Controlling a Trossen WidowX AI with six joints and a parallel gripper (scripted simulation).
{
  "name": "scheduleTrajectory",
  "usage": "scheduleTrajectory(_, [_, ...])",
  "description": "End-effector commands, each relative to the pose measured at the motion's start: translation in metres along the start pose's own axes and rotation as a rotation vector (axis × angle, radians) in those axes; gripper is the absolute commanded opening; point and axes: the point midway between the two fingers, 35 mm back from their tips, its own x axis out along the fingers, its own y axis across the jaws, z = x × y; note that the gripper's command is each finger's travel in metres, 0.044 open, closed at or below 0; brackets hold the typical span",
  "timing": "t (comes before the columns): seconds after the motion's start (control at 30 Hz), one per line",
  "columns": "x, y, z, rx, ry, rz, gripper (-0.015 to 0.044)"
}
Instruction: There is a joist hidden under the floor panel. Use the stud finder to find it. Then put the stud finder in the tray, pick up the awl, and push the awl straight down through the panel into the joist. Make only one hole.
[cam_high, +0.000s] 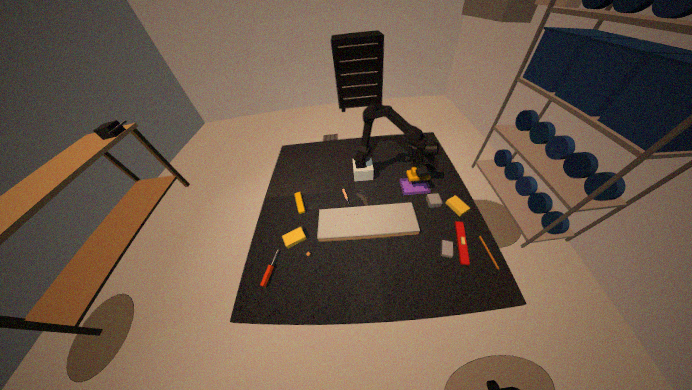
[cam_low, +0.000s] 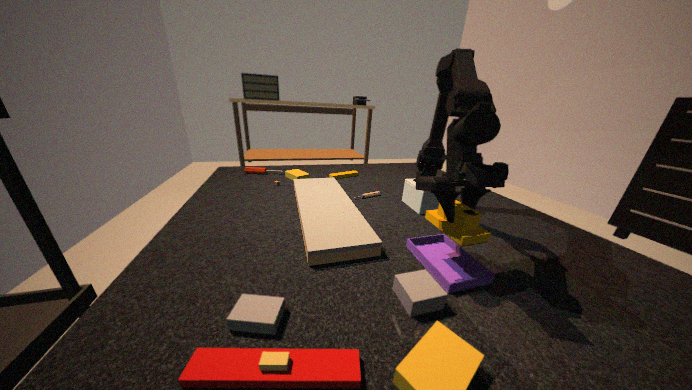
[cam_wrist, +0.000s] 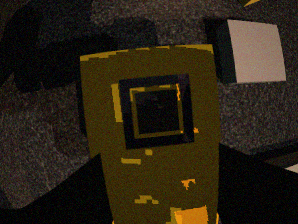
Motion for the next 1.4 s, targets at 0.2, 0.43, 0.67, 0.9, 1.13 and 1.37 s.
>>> scheduleTrajectory(0.2, [0.023, 0.0, -0.005, 0.005, 0.003, 0.0, 0.0])
scheduleTrajectory(0.43, [0.039, 0.0, -0.01, 0.005, 0.003, 0.0, 0.0])
scheduleTrajectory(0.67, [0.055, 0.0, -0.015, 0.005, 0.003, 0.0, 0.0])
scheduleTrajectory(0.9, [0.07, 0.001, -0.022, 0.005, 0.003, 0.0, 0.0])
scheduleTrajectory(1.13, [0.077, 0.001, -0.024, 0.005, 0.003, 0.0, 0.0])
scheduleTrajectory(1.37, [0.087, 0.002, -0.027, 0.005, 0.003, 0.0, 0.0])
